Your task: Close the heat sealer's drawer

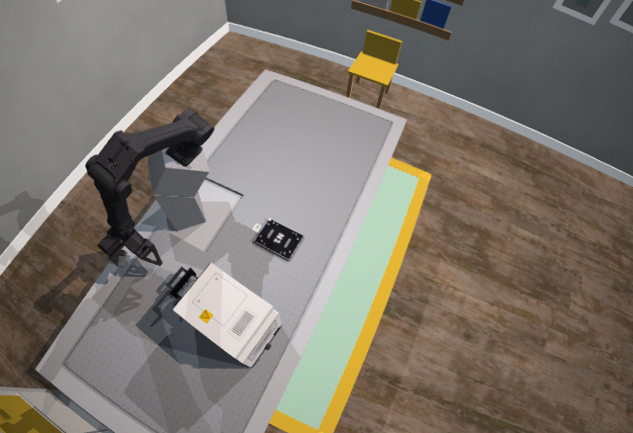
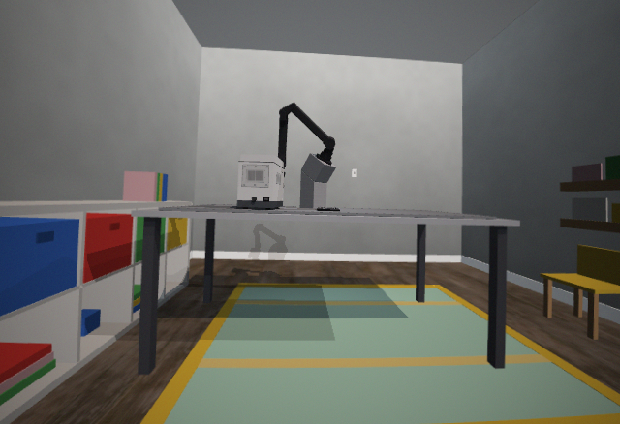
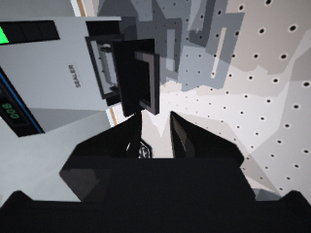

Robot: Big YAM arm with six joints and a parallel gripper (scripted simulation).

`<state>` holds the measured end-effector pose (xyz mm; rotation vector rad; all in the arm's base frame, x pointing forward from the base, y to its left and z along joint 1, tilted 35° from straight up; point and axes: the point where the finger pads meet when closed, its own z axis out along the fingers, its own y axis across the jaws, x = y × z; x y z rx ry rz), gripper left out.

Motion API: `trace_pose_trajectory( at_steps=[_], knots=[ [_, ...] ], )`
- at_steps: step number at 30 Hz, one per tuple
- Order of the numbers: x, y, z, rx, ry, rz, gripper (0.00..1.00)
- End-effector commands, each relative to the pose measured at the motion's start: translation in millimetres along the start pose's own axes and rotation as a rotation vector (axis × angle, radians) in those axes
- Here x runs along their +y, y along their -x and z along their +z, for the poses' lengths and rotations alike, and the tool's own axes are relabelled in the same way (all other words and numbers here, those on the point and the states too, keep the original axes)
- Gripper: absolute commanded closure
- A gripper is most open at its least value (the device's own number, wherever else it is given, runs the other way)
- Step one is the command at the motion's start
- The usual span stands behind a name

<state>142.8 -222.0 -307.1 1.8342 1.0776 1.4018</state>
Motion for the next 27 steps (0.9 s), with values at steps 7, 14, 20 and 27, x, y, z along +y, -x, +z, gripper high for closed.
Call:
trace_pose_trajectory(
  at_steps=[7, 14, 20, 27],
  knots=[
    [11, 9, 1, 0.002, -0.002, -0.067, 0.7],
    [2, -3, 7, 0.011, -0.003, -0.015, 0.7],
    [-3, -7, 12, 0.015, -0.004, -0.002, 0.7],
    [-4, -7, 16, 0.015, -0.004, -0.002, 0.7]
  ],
)
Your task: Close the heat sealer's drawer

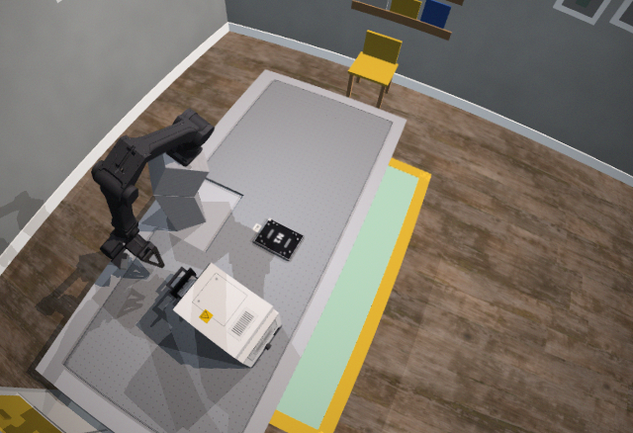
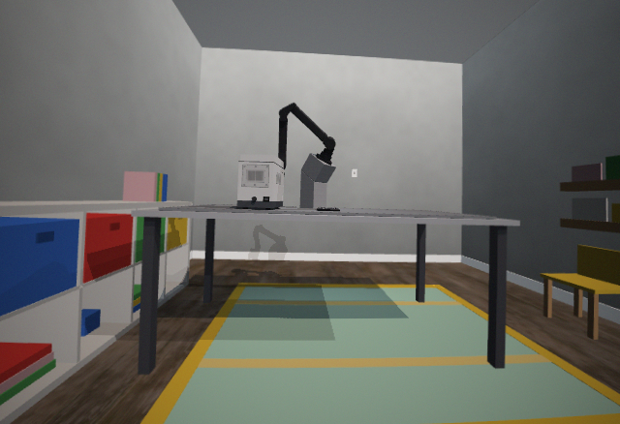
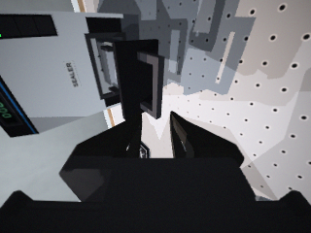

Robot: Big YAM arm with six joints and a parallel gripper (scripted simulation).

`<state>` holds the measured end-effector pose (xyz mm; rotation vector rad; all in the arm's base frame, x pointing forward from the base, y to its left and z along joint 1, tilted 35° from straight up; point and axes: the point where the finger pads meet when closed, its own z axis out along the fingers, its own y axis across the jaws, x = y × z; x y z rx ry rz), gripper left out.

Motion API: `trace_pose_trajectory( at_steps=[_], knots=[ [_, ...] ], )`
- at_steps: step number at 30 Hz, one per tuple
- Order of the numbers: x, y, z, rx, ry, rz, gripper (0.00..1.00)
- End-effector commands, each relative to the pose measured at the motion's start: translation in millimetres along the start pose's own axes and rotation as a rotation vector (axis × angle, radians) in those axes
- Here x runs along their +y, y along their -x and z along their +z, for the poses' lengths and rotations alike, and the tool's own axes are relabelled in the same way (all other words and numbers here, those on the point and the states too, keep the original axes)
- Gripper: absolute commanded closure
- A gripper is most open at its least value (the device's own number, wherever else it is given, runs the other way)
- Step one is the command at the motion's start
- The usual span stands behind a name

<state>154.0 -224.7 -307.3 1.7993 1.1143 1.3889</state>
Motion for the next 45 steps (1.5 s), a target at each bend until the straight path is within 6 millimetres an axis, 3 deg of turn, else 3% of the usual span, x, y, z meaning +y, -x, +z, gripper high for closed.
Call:
trace_pose_trajectory(
  at_steps=[1, 45],
  knots=[
    [-7, -8, 6, 0.005, -0.002, 0.037, 0.7],
    [-8, -8, 31, 0.003, -0.007, 0.036, 0.7]
  ],
)
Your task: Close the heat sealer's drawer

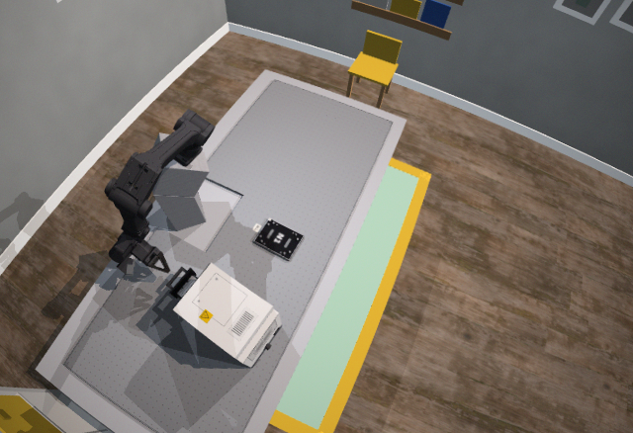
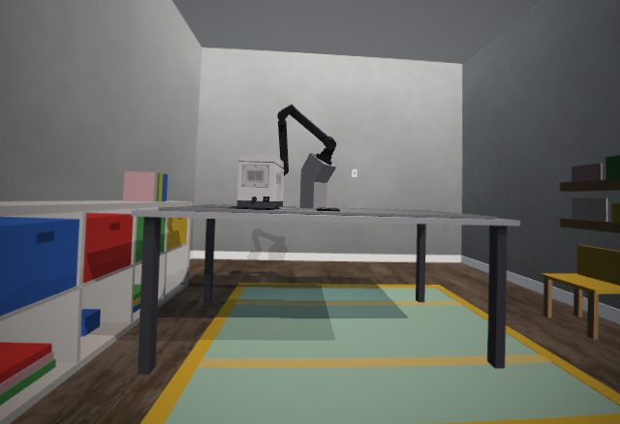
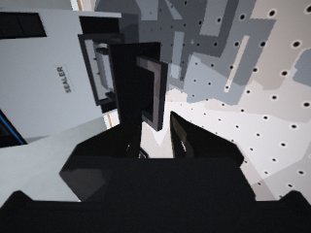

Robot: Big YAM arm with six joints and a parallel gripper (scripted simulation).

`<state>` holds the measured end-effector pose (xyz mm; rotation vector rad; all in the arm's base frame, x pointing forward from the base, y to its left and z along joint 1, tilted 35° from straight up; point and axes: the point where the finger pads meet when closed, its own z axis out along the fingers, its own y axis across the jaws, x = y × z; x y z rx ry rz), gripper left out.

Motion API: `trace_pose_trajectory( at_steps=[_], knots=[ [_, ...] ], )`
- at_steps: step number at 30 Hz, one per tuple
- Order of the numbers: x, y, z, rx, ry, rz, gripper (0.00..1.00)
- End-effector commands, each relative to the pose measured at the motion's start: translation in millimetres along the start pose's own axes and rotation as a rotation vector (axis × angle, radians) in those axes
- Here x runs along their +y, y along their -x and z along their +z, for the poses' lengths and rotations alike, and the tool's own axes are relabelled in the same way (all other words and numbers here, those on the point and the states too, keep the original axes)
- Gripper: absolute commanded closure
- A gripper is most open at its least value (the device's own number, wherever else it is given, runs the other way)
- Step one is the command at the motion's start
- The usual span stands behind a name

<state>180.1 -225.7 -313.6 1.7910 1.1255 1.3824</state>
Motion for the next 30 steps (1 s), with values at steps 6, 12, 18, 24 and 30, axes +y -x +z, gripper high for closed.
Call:
trace_pose_trajectory(
  at_steps=[6, 12, 18, 24, 30],
  knots=[
    [-9, -10, 7, 0.002, -0.004, 0.047, 0.7],
    [-9, -9, 11, 0.001, -0.004, 0.047, 0.7],
    [-9, -9, 15, 0.001, -0.004, 0.046, 0.7],
    [-9, -8, 18, 0.0, -0.004, 0.044, 0.7],
    [-9, -6, 22, 0.0, -0.003, 0.04, 0.7]
  ],
)
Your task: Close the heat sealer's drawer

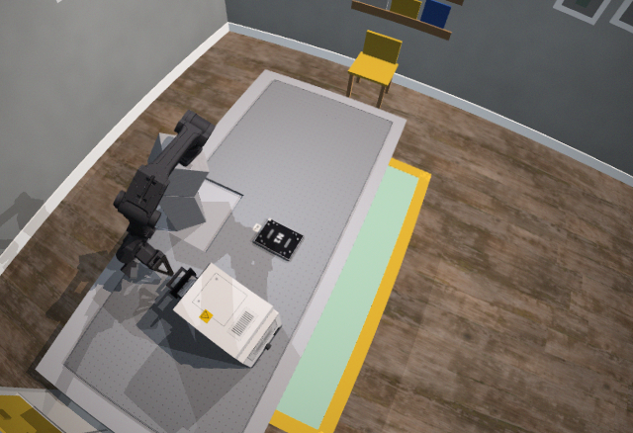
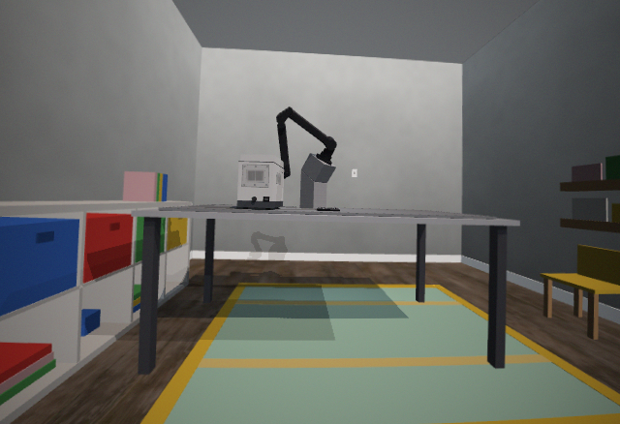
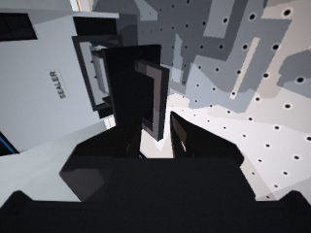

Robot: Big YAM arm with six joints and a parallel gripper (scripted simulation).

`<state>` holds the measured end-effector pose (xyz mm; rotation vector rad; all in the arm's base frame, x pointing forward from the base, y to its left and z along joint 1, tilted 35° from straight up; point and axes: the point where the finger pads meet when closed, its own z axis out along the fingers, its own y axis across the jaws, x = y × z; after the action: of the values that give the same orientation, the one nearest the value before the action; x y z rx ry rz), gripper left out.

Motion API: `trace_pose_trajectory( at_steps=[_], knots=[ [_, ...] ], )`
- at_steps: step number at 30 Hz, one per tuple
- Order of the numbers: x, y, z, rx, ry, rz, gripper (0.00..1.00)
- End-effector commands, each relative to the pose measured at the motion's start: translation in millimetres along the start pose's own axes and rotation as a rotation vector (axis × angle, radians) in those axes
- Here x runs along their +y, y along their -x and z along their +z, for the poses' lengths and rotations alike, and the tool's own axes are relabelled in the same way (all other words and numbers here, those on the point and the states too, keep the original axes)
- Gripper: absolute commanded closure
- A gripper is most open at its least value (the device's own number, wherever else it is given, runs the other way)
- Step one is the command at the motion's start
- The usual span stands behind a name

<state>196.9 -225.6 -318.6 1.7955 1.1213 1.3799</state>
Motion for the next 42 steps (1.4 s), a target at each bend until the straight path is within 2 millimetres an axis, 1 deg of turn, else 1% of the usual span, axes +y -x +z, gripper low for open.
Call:
trace_pose_trajectory(
  at_steps=[1, 9, 38, 42],
  knots=[
    [-9, -6, 5, 0.003, -0.002, 0.036, 0.7],
    [-8, -3, 8, -0.004, 0.002, 0.033, 0.7],
    [-8, -5, 27, 0.003, 0.0, 0.031, 0.7],
    [-7, -2, 24, -0.009, 0.007, 0.037, 0.7]
  ],
)
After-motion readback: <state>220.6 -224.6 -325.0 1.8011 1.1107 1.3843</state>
